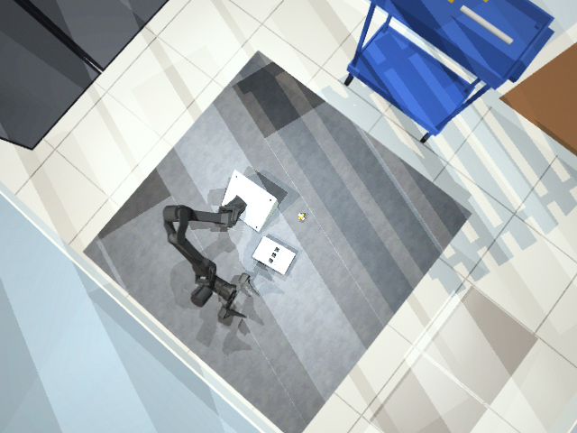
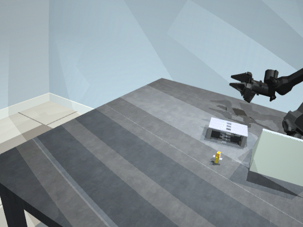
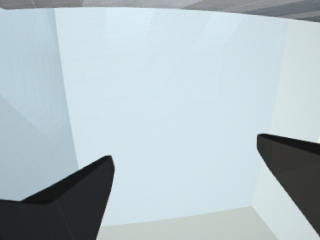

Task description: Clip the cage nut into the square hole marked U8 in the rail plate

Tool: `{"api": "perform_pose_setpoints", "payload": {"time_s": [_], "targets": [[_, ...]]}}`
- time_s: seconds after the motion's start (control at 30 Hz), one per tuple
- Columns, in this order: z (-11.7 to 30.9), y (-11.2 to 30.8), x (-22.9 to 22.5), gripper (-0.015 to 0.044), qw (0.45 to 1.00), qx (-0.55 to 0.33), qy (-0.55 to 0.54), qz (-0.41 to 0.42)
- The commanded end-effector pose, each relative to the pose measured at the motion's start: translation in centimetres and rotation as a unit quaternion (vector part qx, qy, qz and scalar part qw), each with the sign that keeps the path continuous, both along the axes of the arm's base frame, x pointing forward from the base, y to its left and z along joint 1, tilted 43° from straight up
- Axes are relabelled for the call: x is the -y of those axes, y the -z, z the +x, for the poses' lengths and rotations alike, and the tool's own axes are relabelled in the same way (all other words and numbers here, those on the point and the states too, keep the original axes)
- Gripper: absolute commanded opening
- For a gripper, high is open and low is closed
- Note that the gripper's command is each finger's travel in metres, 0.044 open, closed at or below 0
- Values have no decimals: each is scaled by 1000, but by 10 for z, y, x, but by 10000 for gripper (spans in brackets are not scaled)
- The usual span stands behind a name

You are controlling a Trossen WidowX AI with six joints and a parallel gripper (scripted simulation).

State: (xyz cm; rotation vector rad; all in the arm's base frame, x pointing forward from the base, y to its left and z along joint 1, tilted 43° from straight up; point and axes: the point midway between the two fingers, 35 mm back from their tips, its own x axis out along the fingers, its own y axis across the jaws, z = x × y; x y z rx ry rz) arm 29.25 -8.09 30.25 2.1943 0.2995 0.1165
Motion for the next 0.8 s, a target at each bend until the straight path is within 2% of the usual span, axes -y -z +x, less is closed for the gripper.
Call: {"api": "perform_pose_setpoints", "payload": {"time_s": [0.0, 0.23, 0.43, 0.6, 0.77], "targets": [[48, 53, -21, 440, 991, -79, -29, -105], [75, 108, -57, 440, 955, -150, -98, -238], [84, 160, -96, 440, 886, -204, -187, -371], [78, 203, -131, 440, 792, -233, -285, -488], [62, 244, -164, 440, 654, -237, -398, -598]]}}
